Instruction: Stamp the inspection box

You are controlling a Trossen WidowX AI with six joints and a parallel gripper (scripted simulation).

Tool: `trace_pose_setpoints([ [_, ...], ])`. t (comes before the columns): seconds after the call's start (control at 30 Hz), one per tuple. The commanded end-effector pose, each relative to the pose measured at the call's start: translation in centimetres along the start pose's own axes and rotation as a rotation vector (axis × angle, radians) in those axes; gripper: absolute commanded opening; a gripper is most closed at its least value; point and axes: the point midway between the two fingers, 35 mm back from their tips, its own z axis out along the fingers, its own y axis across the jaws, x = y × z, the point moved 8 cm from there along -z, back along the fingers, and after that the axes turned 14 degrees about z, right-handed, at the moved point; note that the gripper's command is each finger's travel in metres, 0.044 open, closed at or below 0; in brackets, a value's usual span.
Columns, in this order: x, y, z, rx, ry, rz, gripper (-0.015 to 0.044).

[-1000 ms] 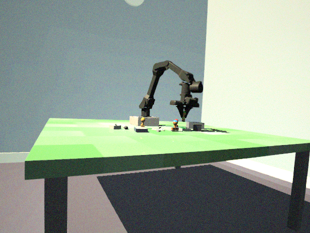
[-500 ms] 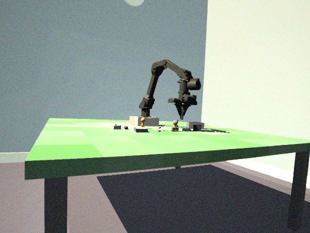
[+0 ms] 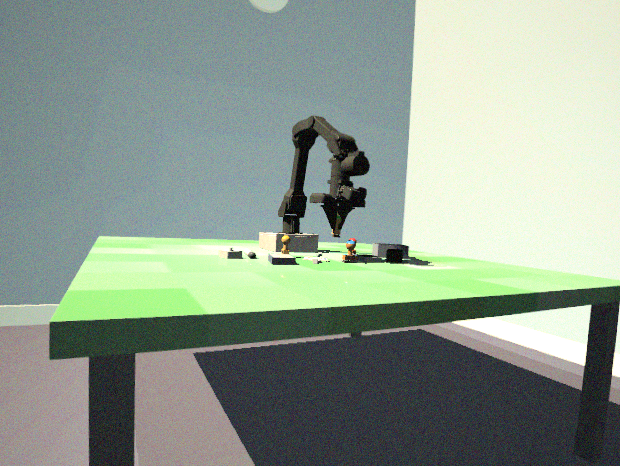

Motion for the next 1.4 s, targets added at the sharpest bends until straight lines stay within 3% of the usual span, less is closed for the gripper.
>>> trace_pose_setpoints([
  [0.0,1.1,-2.3,-0.2,0.008,-0.009,-0.063,0.0],
  [0.23,2.8,-5.4,0.0,0.013,-0.007,-0.156,0.0],
  [1.37,2.7,-5.5,2.0,0.01,-0.007,-0.159,0.0],
])
